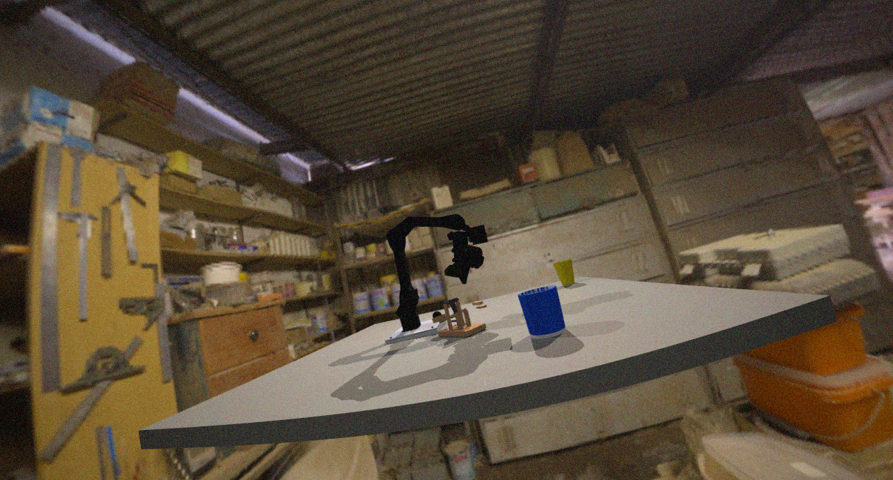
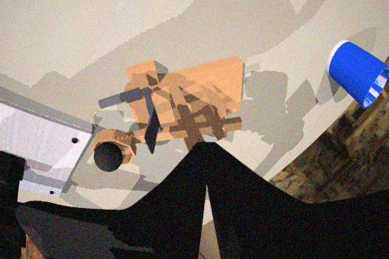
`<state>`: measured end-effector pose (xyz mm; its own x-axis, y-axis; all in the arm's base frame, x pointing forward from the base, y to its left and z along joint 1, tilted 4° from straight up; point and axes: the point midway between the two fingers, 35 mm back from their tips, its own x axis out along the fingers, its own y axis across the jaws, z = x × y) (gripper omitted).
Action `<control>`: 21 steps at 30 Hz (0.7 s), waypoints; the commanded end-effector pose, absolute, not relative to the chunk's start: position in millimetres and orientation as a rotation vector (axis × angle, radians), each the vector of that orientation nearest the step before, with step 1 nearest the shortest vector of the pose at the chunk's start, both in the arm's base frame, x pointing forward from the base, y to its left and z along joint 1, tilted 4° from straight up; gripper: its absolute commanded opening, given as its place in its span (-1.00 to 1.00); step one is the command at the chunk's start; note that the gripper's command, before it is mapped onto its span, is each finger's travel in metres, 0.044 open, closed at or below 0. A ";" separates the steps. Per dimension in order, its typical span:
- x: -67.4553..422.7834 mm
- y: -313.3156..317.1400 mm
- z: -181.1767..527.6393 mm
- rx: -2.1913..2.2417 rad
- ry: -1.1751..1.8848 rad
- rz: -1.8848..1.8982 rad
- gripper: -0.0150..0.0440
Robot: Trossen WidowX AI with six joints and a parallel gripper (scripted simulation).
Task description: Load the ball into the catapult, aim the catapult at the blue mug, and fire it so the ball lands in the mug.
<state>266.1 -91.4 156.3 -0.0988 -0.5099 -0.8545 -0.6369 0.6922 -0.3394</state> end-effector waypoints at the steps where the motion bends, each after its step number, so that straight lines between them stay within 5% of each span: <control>1: 251.3 -83.8 151.4 -1.027 1.795 0.216 -0.49; 21: 189.4 -66.8 134.0 -1.577 1.944 0.628 -0.49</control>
<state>194.6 -66.7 134.4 -0.1612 -0.7023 -0.6934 -0.9702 0.2415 -0.0191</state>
